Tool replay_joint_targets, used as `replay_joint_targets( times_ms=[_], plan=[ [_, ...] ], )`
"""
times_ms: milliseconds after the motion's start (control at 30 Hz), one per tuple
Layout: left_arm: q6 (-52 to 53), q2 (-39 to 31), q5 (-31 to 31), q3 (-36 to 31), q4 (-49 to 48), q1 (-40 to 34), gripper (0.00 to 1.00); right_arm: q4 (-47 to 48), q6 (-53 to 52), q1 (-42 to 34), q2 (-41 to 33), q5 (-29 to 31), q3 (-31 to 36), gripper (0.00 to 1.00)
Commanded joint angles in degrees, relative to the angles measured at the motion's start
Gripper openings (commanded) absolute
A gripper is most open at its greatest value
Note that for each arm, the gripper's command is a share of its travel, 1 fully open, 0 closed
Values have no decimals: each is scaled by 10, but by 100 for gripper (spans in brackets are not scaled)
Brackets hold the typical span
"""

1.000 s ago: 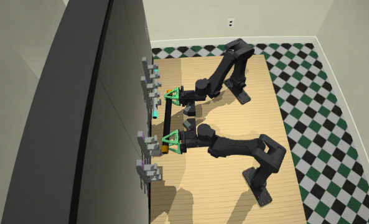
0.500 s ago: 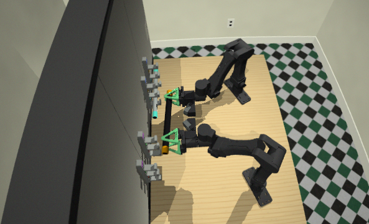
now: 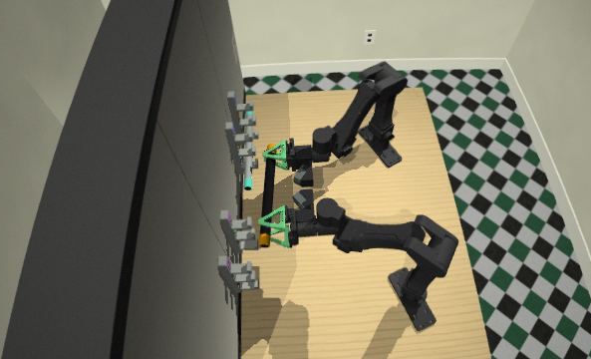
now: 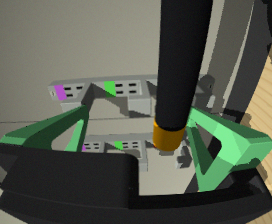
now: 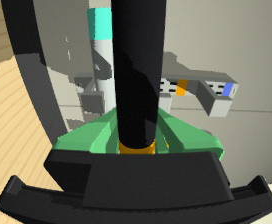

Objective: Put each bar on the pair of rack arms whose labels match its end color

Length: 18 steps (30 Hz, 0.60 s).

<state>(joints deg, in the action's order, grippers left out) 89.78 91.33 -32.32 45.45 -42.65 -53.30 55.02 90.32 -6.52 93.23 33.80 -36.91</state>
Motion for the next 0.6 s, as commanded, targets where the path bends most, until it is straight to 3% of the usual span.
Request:
replay_joint_targets(
  times_ms=[0,567],
  plan=[
    [0,-3,-1,1,-25,1,100,-2,-4,1,-11,2,-4,0],
    [0,-3,-1,1,-25,1,100,-20,-4,-1,-21,3,-12,0]
  ],
)
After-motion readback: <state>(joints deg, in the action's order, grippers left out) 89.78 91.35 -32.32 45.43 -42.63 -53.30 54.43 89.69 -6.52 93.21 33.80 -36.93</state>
